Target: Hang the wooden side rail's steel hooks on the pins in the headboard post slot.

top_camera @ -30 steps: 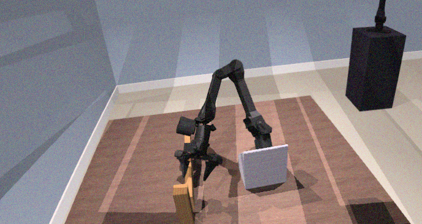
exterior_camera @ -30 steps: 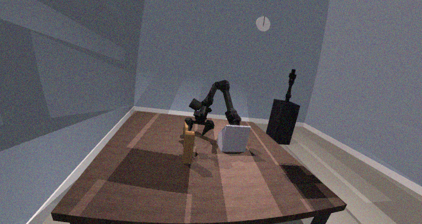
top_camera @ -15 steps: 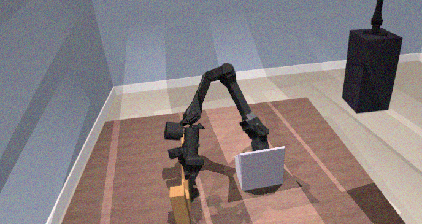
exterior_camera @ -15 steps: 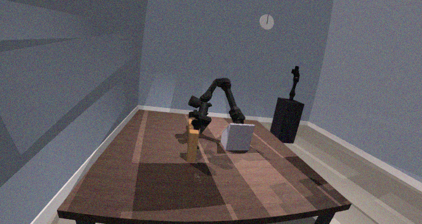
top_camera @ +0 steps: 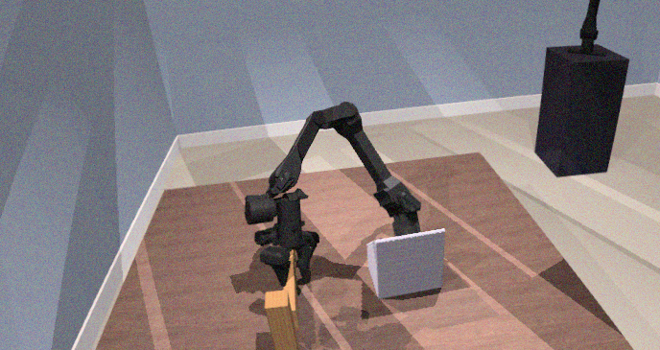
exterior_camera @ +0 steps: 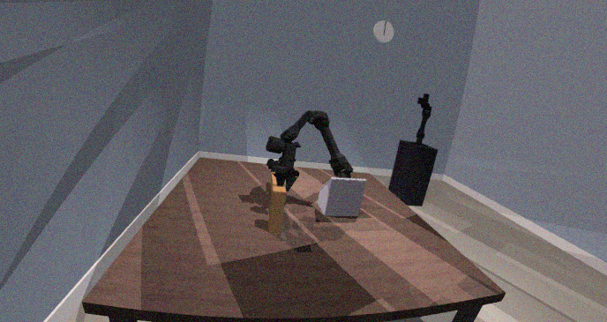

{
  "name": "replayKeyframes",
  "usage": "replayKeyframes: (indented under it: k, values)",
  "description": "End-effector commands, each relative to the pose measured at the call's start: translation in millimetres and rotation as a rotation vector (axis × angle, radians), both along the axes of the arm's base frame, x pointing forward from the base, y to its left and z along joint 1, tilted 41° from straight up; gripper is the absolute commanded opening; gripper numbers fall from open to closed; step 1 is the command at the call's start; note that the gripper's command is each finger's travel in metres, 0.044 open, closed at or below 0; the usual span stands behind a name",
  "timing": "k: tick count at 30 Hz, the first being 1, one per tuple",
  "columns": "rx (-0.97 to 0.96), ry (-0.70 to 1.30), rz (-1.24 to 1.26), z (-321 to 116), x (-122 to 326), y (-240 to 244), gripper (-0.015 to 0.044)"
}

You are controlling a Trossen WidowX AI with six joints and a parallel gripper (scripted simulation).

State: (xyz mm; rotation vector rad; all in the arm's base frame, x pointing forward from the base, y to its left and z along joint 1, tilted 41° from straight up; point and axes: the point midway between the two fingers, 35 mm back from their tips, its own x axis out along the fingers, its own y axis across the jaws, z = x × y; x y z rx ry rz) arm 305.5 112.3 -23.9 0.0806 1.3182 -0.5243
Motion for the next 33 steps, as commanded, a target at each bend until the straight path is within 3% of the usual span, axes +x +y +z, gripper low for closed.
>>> replayKeyframes:
  k: [1, 9, 25, 33]
  values:
    - [-0.119, -0.231, -0.575, 16.8, 10.4, -3.8, 0.0440]
    - [-0.186, -0.494, -0.954, 33.6, 18.1, -3.9, 0.0440]
    - [-0.187, -0.501, -0.962, 34.0, 18.3, -3.9, 0.0440]
    - [-0.188, -0.502, -0.961, 7.5, 22.3, -26.6, 0.0440]
